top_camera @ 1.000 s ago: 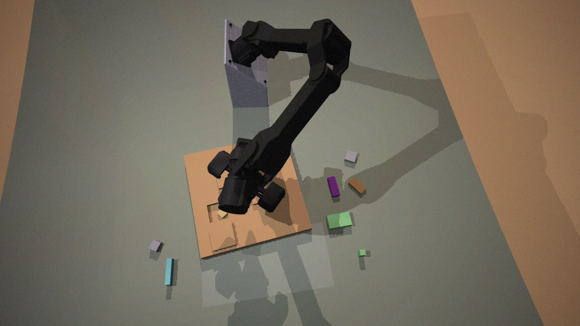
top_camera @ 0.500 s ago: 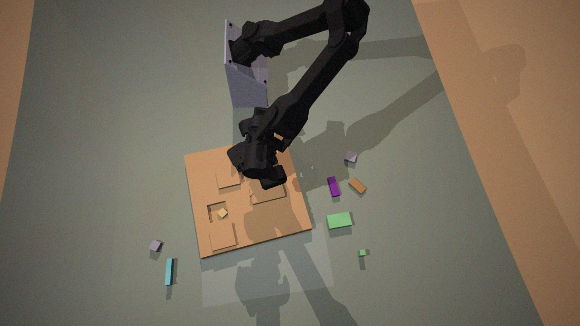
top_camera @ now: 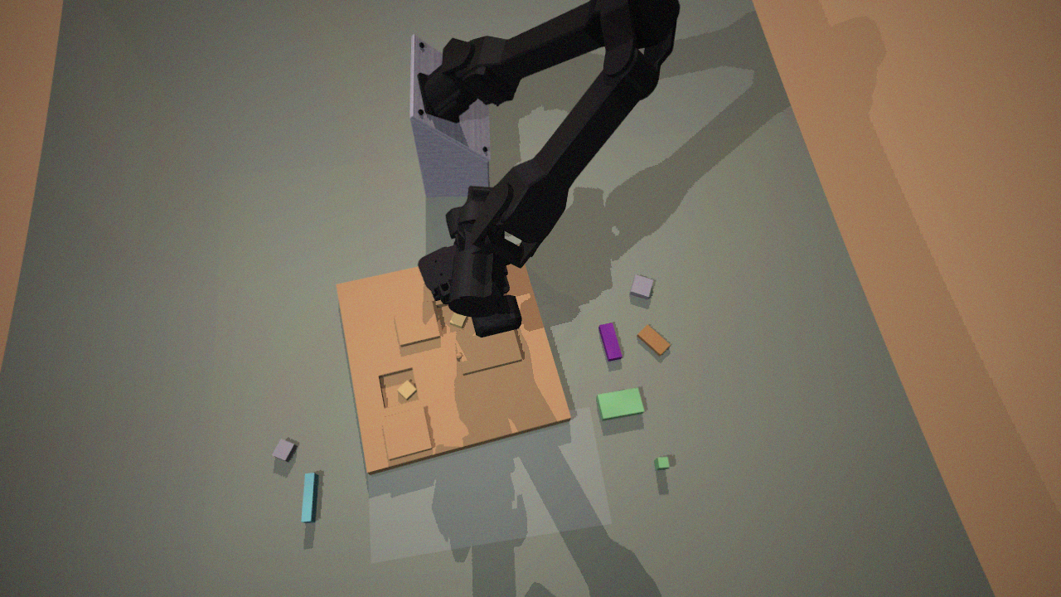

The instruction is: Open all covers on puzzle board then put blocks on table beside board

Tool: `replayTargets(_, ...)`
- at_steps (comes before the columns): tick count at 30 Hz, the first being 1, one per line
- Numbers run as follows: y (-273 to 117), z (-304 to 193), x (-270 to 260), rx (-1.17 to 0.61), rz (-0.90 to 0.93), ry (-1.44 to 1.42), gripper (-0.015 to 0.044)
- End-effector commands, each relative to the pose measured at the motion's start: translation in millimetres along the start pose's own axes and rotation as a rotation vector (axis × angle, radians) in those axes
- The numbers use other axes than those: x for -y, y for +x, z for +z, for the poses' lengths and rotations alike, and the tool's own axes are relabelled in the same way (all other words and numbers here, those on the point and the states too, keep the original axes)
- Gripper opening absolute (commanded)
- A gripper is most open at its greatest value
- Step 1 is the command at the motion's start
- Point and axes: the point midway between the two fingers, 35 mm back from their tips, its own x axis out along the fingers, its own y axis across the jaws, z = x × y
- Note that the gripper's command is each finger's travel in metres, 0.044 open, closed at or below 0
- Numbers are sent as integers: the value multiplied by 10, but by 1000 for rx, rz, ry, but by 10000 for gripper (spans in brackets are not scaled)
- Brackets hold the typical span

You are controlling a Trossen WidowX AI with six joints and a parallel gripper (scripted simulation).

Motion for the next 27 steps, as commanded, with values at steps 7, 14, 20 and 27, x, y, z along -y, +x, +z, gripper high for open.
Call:
replayTargets(7, 2, -9, 0, -5, 2, 5, 0)
replayTargets(14, 46, -6, -4, -5, 2, 5, 0)
replayTargets(20, 106, -5, -9, -4, 2, 5, 0)
replayTargets(27, 175, -4, -12, -4, 2, 5, 0)
